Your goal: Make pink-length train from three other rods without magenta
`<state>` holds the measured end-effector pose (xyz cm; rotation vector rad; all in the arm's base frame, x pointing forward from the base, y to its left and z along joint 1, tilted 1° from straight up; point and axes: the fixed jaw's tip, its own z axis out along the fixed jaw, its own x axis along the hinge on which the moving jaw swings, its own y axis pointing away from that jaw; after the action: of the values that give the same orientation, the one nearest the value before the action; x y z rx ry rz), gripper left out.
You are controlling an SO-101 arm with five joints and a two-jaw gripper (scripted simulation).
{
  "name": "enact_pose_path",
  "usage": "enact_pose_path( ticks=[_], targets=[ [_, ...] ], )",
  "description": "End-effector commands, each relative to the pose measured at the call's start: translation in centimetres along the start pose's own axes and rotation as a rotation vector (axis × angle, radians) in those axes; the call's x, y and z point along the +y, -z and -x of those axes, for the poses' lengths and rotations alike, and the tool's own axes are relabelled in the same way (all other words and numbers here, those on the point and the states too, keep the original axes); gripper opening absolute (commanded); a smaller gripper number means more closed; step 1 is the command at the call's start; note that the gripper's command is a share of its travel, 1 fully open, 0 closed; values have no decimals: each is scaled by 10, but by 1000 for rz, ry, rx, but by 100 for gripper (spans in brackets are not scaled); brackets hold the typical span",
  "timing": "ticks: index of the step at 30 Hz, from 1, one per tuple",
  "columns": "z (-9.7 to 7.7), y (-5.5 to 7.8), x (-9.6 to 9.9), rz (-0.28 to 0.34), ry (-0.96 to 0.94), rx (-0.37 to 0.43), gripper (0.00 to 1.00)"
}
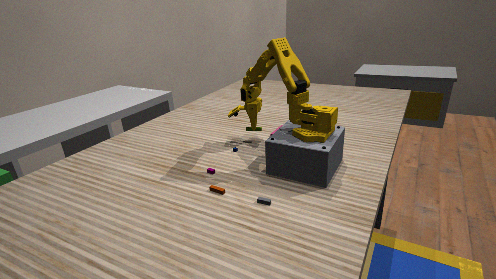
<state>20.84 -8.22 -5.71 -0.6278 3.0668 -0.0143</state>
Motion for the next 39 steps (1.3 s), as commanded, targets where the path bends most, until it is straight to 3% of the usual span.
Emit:
enact_pose_path(
  ticks=[1,9,24,32,39],
  targets=[
    [-3,2,2,9,3,7,0],
    [11,1,15,9,158,5,0],
    [57,-3,85,7,805,-3,0],
    [64,-4,107,7,983,-6,0],
    [65,-4,109,7,999,-6,0]
  ],
)
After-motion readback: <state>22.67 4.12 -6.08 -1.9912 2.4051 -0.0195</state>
